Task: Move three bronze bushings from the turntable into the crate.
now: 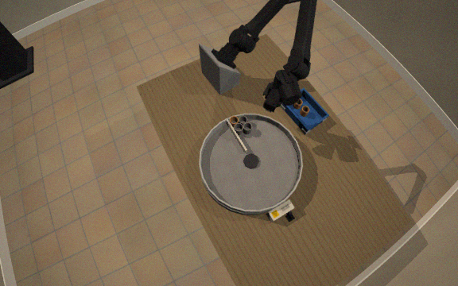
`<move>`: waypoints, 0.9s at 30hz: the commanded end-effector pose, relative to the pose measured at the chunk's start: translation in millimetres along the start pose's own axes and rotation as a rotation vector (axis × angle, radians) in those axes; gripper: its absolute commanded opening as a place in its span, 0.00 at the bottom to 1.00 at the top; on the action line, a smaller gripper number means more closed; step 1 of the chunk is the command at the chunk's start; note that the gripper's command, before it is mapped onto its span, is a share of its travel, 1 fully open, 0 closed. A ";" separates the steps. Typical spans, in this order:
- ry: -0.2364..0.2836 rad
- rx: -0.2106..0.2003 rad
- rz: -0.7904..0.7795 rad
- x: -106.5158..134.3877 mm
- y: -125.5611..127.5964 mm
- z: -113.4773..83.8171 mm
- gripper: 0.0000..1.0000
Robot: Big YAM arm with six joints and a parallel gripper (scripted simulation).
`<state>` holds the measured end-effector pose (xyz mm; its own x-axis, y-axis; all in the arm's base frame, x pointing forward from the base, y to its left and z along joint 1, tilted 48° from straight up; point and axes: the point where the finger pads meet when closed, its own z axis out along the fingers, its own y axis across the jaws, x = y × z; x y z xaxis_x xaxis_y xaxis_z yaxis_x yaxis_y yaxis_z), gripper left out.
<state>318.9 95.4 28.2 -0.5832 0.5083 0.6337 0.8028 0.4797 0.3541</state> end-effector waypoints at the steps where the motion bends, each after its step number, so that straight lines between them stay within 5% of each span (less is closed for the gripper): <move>1: 0.016 0.000 -0.182 -22.9 -12.3 -1.2 0.14; 16: -0.004 -0.008 -0.480 -85.1 -50.2 -4.7 0.14; 27: -0.007 -0.005 -0.590 -107.5 -67.4 -4.2 0.14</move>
<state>310.0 19.0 -56.8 -0.8983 0.1935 0.3945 0.4155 0.6662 0.6193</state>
